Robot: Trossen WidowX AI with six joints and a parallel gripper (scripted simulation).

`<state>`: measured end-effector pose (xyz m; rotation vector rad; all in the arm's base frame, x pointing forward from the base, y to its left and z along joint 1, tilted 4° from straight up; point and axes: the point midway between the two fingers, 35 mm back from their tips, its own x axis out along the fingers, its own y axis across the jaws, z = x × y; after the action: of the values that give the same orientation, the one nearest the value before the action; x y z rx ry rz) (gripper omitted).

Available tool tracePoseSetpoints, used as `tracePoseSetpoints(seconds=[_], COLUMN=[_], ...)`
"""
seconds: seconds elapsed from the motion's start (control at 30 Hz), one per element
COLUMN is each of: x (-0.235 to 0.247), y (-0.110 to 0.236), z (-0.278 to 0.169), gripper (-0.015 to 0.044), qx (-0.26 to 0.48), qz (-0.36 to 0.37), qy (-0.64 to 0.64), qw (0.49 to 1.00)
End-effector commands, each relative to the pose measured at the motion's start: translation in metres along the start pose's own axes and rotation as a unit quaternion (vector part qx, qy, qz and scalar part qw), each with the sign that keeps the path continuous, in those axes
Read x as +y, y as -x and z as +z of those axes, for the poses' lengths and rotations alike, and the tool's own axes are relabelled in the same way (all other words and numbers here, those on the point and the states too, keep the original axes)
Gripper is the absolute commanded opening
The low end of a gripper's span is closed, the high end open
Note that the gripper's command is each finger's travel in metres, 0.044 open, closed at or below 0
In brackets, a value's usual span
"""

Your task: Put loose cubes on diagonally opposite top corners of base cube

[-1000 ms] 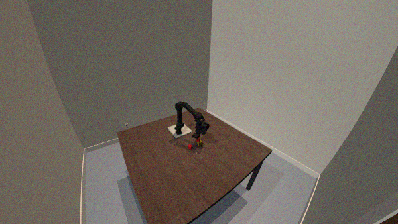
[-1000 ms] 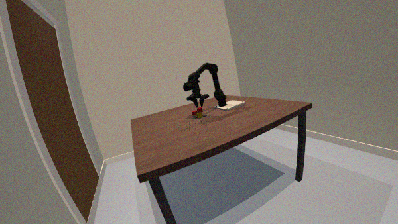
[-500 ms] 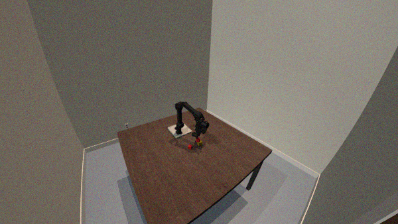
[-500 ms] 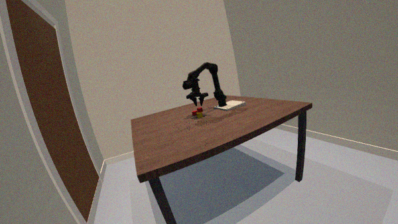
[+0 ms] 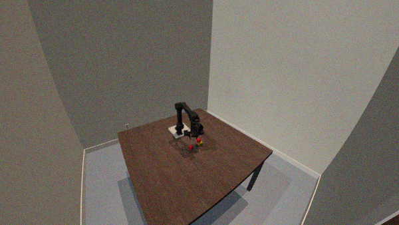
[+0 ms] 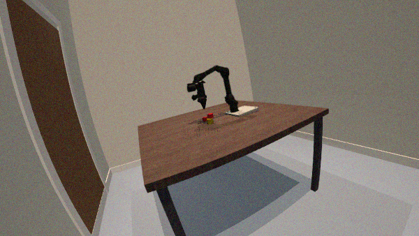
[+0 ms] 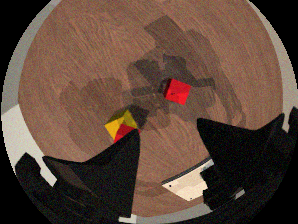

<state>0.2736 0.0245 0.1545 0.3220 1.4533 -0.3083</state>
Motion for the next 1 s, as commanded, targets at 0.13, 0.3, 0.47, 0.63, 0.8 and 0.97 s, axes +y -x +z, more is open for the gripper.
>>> tracePoseSetpoints(seconds=[0.13, 0.3, 0.47, 0.63, 0.8, 0.97], x=[-0.030, -0.030, -0.030, -0.030, -0.030, -0.030], y=[0.014, 0.014, 0.003, -0.037, -0.048, -0.057], z=[0.014, 0.014, 0.015, 0.015, 0.014, 0.015], gripper=[0.0265, 0.0265, 0.0265, 0.0265, 0.0265, 0.0265], qx=[-0.004, -0.004, -0.004, -0.004, -0.004, -0.004], qz=[0.003, 0.003, 0.003, 0.003, 0.003, 0.003], qy=[-0.239, -0.239, -0.239, -0.239, -0.239, -0.239], qw=[0.971, 0.971, 0.971, 0.971, 0.971, 0.971])
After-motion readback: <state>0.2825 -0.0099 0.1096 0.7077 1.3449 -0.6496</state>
